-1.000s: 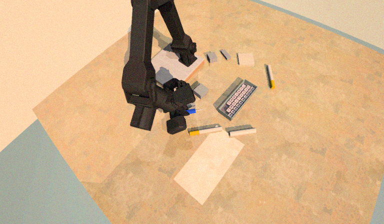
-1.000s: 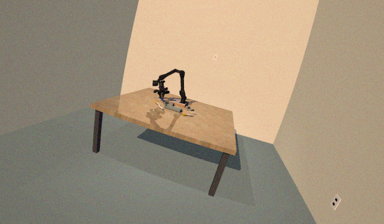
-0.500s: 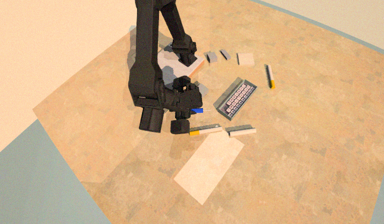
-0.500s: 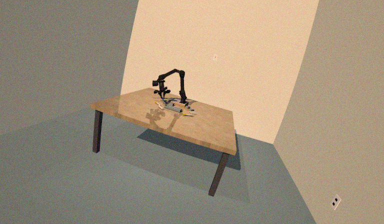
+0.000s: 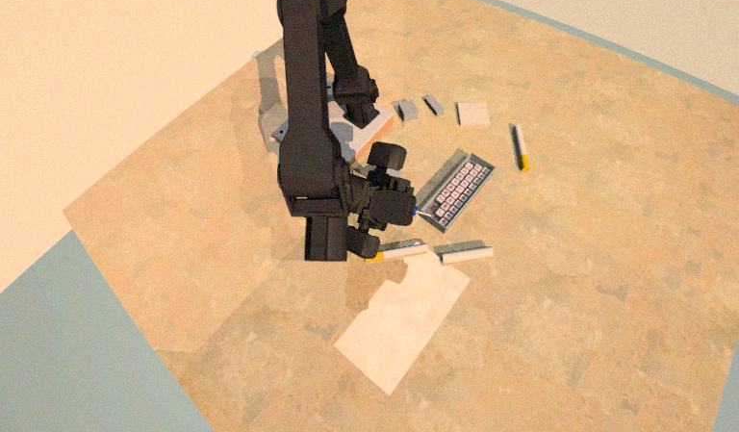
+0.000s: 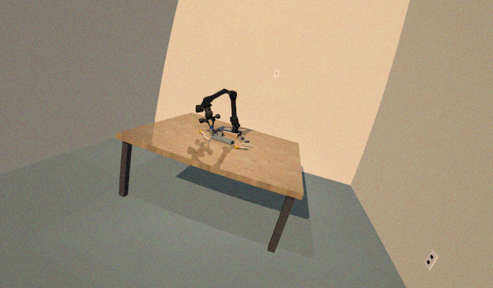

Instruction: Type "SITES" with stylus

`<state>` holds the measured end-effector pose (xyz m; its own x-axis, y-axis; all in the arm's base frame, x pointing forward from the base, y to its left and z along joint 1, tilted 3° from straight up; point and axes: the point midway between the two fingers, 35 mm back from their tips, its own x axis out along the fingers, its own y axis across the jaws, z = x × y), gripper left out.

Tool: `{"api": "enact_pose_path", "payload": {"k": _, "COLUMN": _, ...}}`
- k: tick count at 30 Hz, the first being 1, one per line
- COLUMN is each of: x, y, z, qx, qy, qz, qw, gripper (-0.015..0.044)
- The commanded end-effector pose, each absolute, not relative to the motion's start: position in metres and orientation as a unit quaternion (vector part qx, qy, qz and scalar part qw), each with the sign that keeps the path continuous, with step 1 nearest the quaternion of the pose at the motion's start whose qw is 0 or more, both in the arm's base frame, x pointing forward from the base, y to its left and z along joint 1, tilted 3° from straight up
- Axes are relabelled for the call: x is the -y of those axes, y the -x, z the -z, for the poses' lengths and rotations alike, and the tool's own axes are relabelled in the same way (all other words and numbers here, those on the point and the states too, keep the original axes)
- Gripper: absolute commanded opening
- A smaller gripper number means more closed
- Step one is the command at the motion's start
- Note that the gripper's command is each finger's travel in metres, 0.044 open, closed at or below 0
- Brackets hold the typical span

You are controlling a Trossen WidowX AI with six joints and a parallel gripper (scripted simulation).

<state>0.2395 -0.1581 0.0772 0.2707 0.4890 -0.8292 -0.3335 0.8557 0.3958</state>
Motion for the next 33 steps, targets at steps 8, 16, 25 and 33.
{"api": "enact_pose_path", "payload": {"k": 8, "x": 0.129, "y": -0.260, "z": -0.082, "qx": -0.581, "qy": -0.225, "qz": -0.203, "qw": 0.755, "gripper": 0.0000}}
{"api": "enact_pose_path", "payload": {"k": 16, "x": 0.108, "y": -0.273, "z": -0.086, "qx": -0.607, "qy": -0.328, "qz": -0.157, "qw": 0.706, "gripper": 0.0000}}
{"api": "enact_pose_path", "payload": {"k": 25, "x": 0.082, "y": -0.286, "z": -0.090, "qx": -0.635, "qy": -0.433, "qz": -0.099, "qw": 0.632, "gripper": 0.0000}}
{"api": "enact_pose_path", "payload": {"k": 33, "x": 0.059, "y": -0.295, "z": -0.094, "qx": -0.656, "qy": -0.513, "qz": -0.041, "qw": 0.552, "gripper": 0.0000}}
